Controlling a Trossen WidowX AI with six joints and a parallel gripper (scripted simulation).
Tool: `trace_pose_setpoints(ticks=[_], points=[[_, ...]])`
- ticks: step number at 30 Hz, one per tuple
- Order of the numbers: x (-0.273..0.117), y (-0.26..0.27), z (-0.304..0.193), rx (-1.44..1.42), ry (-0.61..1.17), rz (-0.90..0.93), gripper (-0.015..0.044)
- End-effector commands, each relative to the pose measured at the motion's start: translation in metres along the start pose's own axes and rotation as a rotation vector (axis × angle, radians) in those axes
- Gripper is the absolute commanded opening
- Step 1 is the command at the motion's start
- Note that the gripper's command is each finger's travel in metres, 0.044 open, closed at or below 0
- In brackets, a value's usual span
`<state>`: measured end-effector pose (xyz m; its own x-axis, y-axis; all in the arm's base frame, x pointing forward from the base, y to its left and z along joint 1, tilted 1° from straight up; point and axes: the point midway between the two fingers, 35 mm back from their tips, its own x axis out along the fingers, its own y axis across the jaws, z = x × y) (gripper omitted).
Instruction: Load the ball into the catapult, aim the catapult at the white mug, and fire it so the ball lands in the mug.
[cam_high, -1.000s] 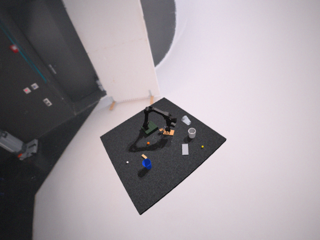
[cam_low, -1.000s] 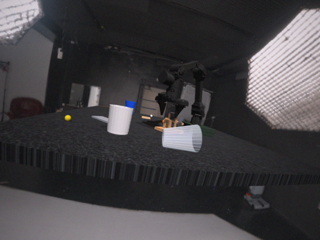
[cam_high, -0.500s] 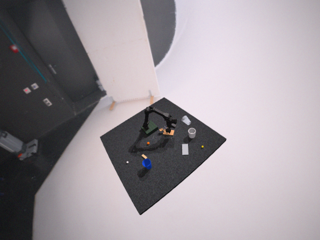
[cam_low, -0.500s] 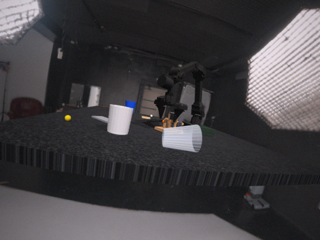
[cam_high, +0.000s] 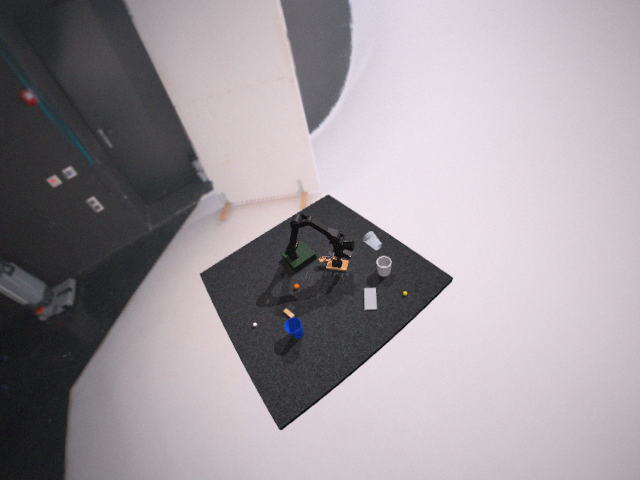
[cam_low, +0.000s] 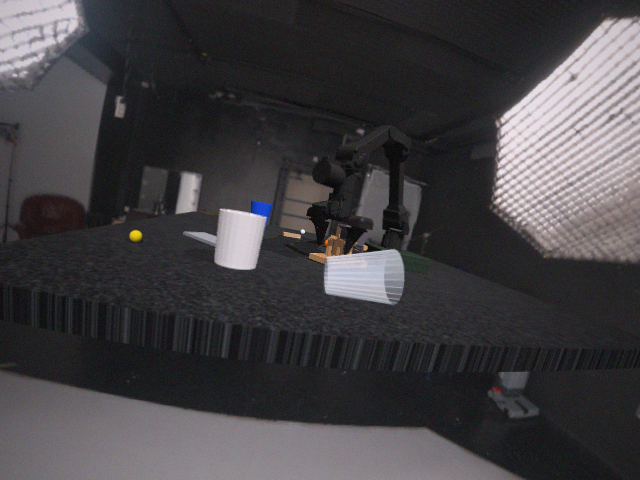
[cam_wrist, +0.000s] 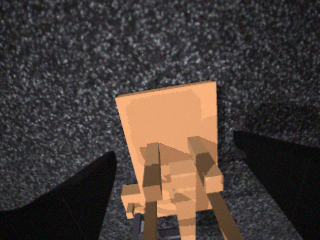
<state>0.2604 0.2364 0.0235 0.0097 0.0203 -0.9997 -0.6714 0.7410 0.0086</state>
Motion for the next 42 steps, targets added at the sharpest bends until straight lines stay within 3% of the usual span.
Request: trace_pose_setpoints(ticks=[1, 4, 15, 21, 25, 29, 42], points=[[0.007, 0.0, -0.003, 0.004, 0.009, -0.003, 0.044], [0.008, 0.0, -0.003, 0.004, 0.009, -0.003, 0.044], [0.004, 0.0, -0.001, 0.0, 0.003, 0.0, 0.0151], [0.004, 0.0, -0.001, 0.0, 0.003, 0.0, 0.0111], [-0.034, 0.0, 0.0, 0.0, 0.004, -0.002, 0.0006], [-0.045, 0.0, 0.0, 0.0, 0.004, -0.002, 0.0], [-0.027, -0.001, 0.001, -0.001, 0.007, -0.003, 0.0]])
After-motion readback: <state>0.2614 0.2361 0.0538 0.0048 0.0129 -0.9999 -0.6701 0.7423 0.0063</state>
